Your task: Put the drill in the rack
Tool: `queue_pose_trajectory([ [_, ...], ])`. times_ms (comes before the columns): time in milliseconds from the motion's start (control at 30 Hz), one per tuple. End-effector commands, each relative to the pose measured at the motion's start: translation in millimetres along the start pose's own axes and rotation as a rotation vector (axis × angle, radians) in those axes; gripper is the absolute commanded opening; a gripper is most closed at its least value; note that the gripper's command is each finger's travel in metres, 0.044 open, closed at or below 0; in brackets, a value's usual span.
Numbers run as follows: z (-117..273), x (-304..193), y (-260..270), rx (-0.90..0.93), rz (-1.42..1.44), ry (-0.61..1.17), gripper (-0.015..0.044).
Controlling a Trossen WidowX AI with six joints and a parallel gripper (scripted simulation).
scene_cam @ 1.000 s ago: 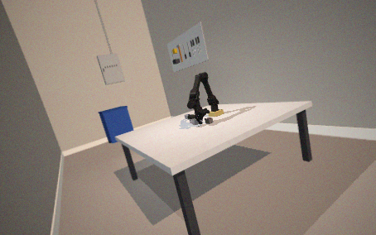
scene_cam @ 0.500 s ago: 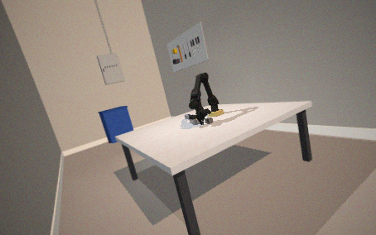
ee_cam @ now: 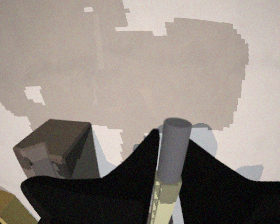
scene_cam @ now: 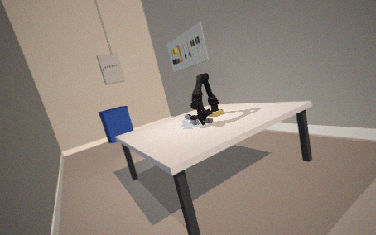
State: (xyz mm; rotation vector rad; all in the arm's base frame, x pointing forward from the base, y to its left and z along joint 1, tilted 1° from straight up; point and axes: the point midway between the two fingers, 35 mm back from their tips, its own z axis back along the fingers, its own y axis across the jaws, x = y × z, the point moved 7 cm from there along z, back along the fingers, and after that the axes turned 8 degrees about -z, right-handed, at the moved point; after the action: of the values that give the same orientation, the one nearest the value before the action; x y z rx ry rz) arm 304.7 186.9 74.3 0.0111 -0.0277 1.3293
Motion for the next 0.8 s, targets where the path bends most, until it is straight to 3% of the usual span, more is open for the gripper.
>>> queue_pose_trajectory([
  [0, 0.0, 6.6, 1.1, 0.004, -0.004, -0.004, 0.0000],
  [767, 15.9, 1.7, -0.9, 0.003, -0.004, -0.004, 0.0000],
])
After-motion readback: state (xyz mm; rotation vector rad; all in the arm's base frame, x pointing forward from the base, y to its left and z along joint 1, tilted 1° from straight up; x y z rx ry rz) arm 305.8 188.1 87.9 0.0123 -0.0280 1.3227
